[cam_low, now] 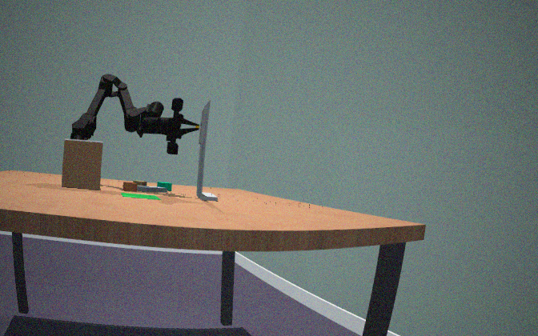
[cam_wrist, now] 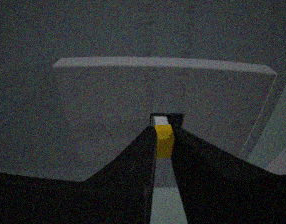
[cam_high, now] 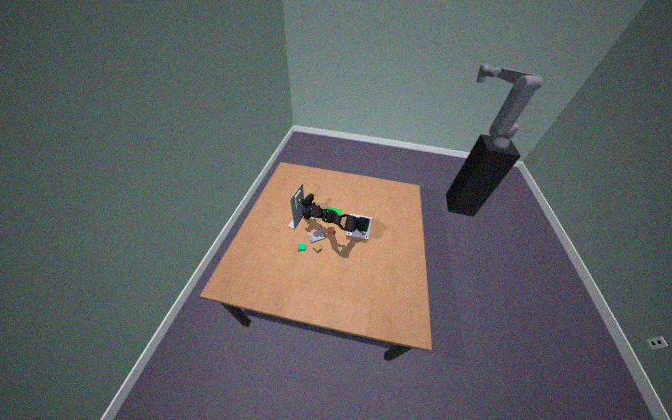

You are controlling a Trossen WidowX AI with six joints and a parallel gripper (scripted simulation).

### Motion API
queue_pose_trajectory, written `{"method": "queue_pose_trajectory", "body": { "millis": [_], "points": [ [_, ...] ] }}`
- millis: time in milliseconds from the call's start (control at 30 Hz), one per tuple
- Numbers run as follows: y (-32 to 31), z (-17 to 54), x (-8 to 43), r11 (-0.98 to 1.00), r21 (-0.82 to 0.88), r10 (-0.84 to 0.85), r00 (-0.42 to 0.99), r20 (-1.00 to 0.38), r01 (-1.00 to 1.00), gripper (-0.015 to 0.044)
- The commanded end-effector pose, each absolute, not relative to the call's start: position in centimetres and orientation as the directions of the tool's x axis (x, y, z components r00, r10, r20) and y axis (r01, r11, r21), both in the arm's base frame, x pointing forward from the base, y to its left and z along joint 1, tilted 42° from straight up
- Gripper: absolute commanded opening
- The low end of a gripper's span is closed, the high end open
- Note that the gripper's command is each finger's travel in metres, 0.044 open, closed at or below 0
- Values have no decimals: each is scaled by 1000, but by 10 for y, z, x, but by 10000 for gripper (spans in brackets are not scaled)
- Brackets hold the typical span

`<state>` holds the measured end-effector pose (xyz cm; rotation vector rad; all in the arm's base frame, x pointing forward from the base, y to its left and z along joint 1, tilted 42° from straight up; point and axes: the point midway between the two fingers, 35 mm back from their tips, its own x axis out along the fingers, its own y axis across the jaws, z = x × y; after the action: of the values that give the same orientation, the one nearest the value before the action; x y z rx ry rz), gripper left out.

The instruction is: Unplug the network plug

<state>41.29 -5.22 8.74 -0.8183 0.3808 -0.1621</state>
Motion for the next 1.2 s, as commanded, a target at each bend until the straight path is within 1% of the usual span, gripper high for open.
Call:
{"method": "queue_pose_trajectory", "body": {
  "millis": [0,1167],
  "points": [
    [-52,88,414,674,-739,-282,922,-267,-8,3],
    [-51,89,395,674,-739,-282,921,-267,-9,0]
  ]
}}
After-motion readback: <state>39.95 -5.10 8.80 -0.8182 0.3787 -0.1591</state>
